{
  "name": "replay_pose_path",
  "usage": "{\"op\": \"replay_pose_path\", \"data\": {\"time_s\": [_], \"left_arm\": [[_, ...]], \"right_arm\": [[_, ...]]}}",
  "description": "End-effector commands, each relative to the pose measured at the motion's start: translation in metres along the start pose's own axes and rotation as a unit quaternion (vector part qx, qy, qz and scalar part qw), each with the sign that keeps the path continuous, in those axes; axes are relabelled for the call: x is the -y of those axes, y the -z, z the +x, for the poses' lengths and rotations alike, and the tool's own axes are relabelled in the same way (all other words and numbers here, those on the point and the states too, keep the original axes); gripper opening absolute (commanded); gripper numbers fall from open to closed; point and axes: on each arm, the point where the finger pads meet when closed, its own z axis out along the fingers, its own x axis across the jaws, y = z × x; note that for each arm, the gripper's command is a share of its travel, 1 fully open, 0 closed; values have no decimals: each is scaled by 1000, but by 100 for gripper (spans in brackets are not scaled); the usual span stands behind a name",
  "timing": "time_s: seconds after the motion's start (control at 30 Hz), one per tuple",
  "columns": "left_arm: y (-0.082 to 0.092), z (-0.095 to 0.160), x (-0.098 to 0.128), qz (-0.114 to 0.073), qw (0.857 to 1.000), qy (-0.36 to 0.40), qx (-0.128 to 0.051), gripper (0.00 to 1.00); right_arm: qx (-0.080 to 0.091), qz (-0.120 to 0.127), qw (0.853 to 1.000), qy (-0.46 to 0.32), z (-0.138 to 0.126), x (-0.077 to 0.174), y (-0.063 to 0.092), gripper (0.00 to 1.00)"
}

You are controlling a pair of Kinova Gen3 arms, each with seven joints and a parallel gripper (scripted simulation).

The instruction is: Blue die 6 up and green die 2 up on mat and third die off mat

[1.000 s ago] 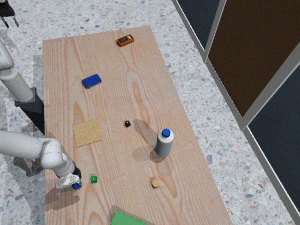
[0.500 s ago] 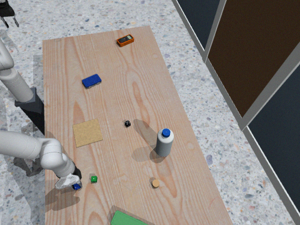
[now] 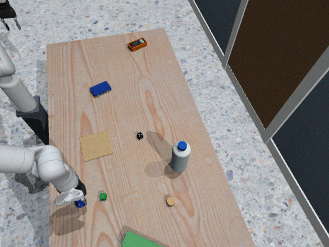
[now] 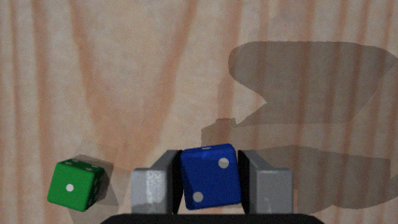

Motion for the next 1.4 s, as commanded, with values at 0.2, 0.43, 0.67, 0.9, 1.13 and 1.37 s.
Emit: {"op": "replay_pose_path", "data": {"time_s": [0.2,0.43,0.67,0.9,1.13,1.37], "left_arm": [[0,-2,1,3,1000,-1,3,100],[0,-2,1,3,1000,-1,3,100],[0,-2,1,3,1000,-1,3,100],[0,-2,1,3,1000,-1,3,100],[0,-2,1,3,1000,-1,3,100],[0,-2,1,3,1000,-1,3,100]], "right_arm": [[6,-9,1000,7,-1,-12,36,49],[6,-9,1000,7,-1,-12,39,49],[6,-9,1000,0,-1,-13,37,49],[6,-9,1000,-27,-1,-18,27,49],[5,-10,1000,-27,-1,-19,27,49],[5,-19,999,-27,0,-19,27,49]]}}
